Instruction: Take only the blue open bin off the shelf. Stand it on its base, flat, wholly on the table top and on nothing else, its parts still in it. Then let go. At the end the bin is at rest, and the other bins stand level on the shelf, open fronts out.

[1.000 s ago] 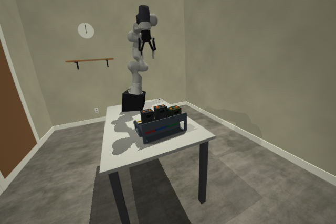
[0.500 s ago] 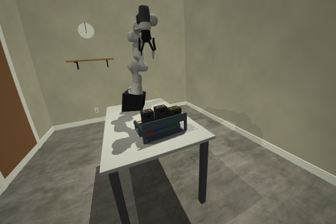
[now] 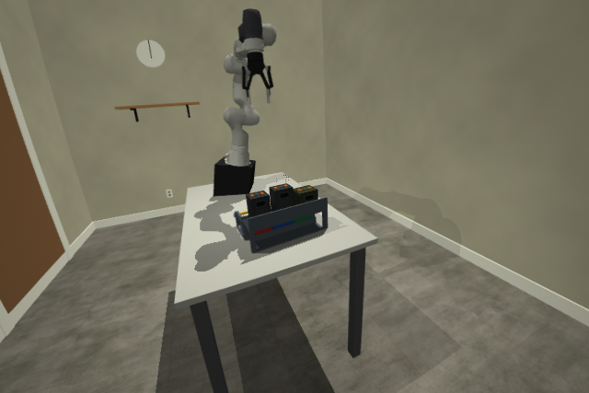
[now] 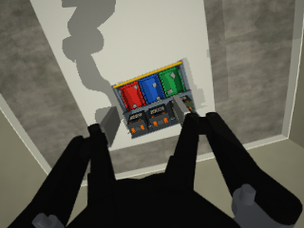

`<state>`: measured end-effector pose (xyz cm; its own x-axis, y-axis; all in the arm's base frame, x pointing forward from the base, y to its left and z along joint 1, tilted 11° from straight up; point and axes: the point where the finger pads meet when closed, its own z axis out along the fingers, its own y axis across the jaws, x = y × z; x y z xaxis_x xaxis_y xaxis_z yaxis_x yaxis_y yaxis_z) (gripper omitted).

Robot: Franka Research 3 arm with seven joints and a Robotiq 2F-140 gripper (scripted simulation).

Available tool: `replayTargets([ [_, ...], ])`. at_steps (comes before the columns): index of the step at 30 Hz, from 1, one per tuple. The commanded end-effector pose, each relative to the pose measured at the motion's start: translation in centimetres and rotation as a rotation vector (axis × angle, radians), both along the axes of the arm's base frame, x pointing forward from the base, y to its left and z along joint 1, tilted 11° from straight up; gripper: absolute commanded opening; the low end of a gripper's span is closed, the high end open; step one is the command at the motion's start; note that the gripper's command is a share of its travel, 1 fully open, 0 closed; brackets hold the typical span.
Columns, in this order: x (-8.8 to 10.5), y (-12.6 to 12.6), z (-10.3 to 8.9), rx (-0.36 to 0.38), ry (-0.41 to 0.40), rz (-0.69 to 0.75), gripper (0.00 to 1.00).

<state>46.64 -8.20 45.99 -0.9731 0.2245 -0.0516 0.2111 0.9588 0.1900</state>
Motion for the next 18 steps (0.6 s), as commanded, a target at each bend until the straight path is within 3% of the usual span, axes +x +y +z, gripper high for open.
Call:
replayTargets([
  [1,0.02,0.16,-0.02,0.016,0.034,-0.188,0.57],
  [13,0.01,0.05,0.04,0.015,0.031,-0.185,0.57],
  [18,0.03,0.24,-0.07,0.034,0.067,-0.389,0.57],
])
